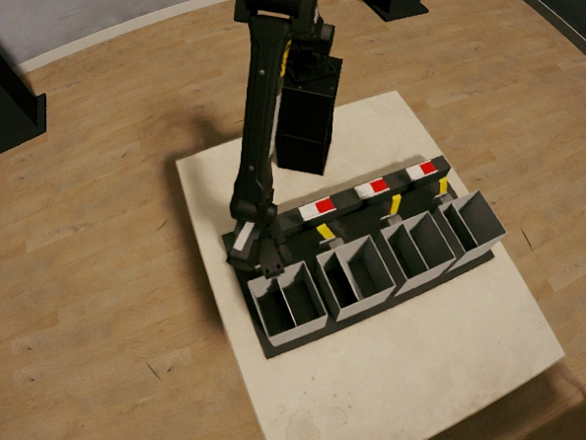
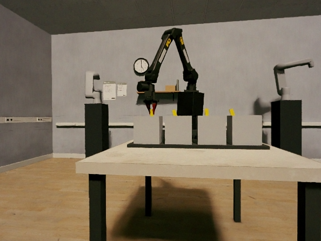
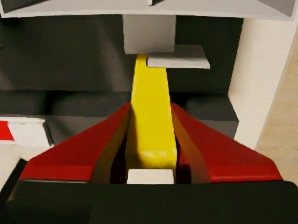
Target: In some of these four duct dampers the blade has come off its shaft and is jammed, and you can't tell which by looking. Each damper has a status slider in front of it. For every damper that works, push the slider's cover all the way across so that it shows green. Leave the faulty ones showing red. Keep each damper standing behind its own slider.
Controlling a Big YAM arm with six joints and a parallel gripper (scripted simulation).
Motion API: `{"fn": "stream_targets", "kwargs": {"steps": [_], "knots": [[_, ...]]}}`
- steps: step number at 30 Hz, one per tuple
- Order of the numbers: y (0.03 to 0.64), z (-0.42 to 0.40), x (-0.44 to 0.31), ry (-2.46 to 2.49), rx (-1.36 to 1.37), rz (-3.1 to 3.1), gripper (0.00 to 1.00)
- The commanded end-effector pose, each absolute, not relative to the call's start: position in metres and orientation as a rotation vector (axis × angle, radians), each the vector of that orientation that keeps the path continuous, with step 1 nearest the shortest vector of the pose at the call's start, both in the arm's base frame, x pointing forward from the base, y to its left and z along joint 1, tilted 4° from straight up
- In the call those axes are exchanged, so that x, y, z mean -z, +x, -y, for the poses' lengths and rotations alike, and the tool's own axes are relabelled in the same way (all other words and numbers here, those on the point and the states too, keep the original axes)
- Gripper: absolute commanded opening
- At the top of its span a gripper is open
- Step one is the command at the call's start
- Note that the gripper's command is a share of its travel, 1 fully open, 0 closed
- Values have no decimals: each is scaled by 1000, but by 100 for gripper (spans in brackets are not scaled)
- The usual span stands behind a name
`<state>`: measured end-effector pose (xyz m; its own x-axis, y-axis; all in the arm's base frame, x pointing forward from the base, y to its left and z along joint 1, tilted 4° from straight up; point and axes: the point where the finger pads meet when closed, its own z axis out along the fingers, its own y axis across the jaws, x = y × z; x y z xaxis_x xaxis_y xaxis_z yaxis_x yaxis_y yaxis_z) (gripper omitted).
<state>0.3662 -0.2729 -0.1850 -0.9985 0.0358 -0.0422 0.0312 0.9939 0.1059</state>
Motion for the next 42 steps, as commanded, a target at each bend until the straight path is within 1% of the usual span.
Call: {"fn": "stream_targets", "kwargs": {"steps": [1, 10, 35, 42], "knots": [[377, 283, 183, 51, -162, -3078, 17], [373, 288, 186, 53, -210, -3078, 17], [372, 306, 190, 46, -478, -3043, 17], [372, 309, 191, 45, -519, -3035, 17]]}}
